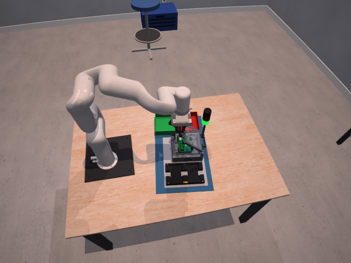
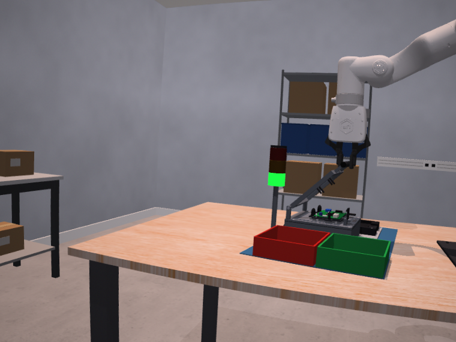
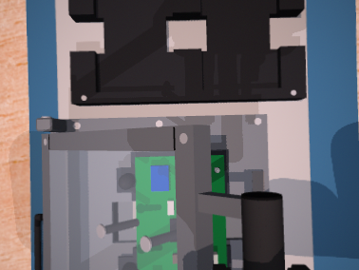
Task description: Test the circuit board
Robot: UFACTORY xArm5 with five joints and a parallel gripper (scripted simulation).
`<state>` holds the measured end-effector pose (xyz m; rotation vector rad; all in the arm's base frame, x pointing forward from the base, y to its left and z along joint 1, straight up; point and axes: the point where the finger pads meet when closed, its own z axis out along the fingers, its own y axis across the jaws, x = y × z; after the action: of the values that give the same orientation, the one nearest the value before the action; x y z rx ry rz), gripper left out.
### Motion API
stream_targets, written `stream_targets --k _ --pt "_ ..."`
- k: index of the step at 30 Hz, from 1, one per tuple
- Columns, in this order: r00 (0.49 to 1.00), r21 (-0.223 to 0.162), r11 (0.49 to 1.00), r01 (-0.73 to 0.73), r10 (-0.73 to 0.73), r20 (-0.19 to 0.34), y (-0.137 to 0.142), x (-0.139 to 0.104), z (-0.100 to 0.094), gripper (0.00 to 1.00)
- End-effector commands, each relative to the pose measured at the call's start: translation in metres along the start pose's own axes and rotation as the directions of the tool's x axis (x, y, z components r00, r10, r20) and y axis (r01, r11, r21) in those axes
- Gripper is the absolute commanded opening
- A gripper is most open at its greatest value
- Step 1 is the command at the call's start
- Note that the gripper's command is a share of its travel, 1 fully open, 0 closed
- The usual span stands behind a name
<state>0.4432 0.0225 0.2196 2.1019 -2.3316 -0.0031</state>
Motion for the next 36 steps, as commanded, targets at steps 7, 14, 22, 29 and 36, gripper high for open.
stream_targets --k 7,14,22,29,36 --pt "1.0 0.004 1.0 0.0 0.0 0.001 -0.0007 -0.0001 0.0006 0.28" --pt "1.0 0.004 1.0 0.0 0.0 0.001 -0.0006 -0.0001 0.0011 0.28" --pt "1.0 0.004 1.0 0.0 0.0 0.001 -0.0006 -0.0001 0.0011 0.0" --pt "1.0 0.004 1.0 0.0 0.0 0.001 -0.0006 -0.0001 0.0011 0.0" --pt "1.0 0.004 1.0 0.0 0.0 0.001 -0.0006 -0.0001 0.0011 0.0"
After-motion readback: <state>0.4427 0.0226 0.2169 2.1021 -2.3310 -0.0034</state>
